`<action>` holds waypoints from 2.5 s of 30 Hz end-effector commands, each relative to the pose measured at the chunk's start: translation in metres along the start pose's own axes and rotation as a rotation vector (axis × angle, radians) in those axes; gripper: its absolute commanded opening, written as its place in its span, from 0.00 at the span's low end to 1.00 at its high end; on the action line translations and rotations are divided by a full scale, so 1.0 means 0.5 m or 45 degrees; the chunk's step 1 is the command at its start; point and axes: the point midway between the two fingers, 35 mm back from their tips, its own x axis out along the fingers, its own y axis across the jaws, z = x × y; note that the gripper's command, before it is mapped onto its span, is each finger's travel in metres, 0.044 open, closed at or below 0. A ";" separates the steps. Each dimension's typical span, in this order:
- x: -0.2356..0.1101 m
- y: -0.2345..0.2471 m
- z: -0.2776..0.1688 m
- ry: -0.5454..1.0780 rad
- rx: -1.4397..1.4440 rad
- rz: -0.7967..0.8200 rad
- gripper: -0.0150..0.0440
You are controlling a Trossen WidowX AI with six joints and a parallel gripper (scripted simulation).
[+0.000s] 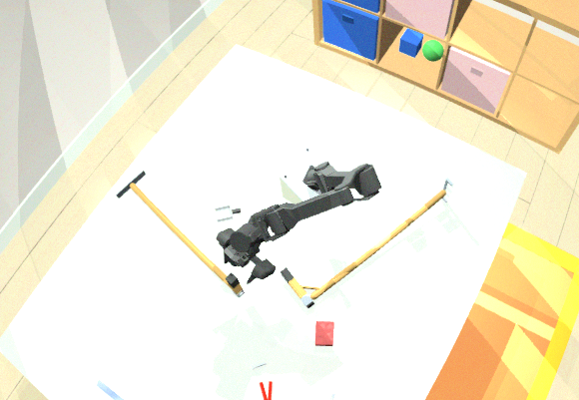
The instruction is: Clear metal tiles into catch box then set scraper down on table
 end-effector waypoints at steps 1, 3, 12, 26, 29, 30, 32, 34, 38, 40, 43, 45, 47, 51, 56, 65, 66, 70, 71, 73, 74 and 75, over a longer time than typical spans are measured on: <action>0.013 -0.004 -0.001 0.000 0.009 -0.009 1.00; 0.019 -0.004 0.000 0.000 0.009 -0.009 1.00; 0.048 -0.004 0.001 0.000 0.009 -0.008 1.00; 0.094 -0.003 0.000 -0.002 0.009 -0.006 1.00; 0.104 -0.002 0.000 -0.002 0.009 -0.006 1.00; 0.107 -0.002 0.000 -0.002 0.009 -0.006 1.00; 0.114 -0.002 -0.001 -0.003 0.009 -0.005 1.00; 0.120 -0.002 -0.001 -0.003 0.009 -0.005 1.00; 0.133 -0.001 -0.003 -0.004 0.009 -0.003 1.00; 0.138 0.000 -0.003 -0.004 0.010 -0.003 1.00; 0.134 -0.001 -0.012 0.011 0.009 0.001 0.91; 0.134 -0.001 -0.012 0.011 0.009 0.001 0.82; 0.134 -0.001 -0.012 0.011 0.009 0.001 0.73; 0.134 -0.001 -0.012 0.011 0.009 0.001 0.56; 0.134 -0.001 -0.012 0.011 0.009 0.001 0.40; 0.132 -0.001 -0.010 0.011 0.009 0.002 0.25; 0.131 -0.001 -0.009 0.011 0.010 0.002 0.25; 0.128 -0.002 -0.011 0.011 0.010 0.002 0.25; 0.127 -0.002 -0.012 0.011 0.010 0.002 0.25; 0.123 -0.003 -0.016 0.012 0.010 0.002 0.25; 0.120 -0.004 -0.018 0.012 0.010 0.002 0.25; 0.118 -0.004 -0.020 0.012 0.010 0.001 0.25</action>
